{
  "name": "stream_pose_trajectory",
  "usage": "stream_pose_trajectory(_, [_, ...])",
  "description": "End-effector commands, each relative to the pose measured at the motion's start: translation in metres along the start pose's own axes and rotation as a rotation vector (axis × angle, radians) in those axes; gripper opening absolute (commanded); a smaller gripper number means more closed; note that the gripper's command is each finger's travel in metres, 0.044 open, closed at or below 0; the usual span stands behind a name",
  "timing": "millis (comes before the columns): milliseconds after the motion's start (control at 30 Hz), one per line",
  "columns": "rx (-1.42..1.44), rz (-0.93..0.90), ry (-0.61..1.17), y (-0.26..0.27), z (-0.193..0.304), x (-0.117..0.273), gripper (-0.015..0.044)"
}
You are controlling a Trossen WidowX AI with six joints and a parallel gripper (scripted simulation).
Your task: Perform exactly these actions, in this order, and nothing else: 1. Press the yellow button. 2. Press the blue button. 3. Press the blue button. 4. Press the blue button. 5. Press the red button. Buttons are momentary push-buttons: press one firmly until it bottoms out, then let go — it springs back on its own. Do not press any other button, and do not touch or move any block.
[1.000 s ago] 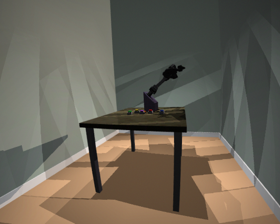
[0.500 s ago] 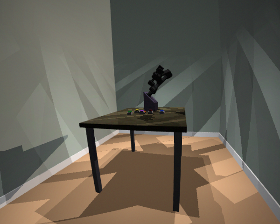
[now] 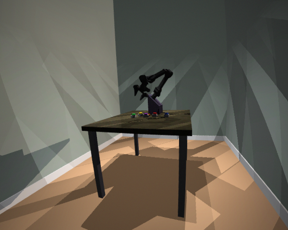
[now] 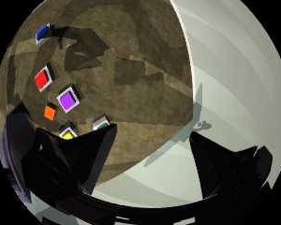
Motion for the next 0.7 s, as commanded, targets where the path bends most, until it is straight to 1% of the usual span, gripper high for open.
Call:
stream_pose_trajectory(0, [-0.397,-0.173,0.154,0.028,0.068,-0.011,0.0400])
stream_pose_trajectory(167, [-0.949,-0.421,0.377,0.088,0.134,-0.008,0.0400])
stream_pose_trajectory(233, [-1.062,-0.475,0.425,0.101,0.143,-0.005,0.0400])
stream_pose_trajectory(600, [-1.070,-0.479,0.428,0.102,0.144,-0.004,0.0400])
stream_pose_trajectory(667, [-1.070,-0.477,0.428,0.107,0.145,-0.014,0.0348])
Point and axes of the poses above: the point midway between the two fingers, 35 mm back from their tips, its own x axis back along the fingers, its own y axis across the jaws, z = x × y, the point moved 1 cm from there along x, back along the fingers, and after that the axes turned 14 degrees about -x, right-handed, at the moved point
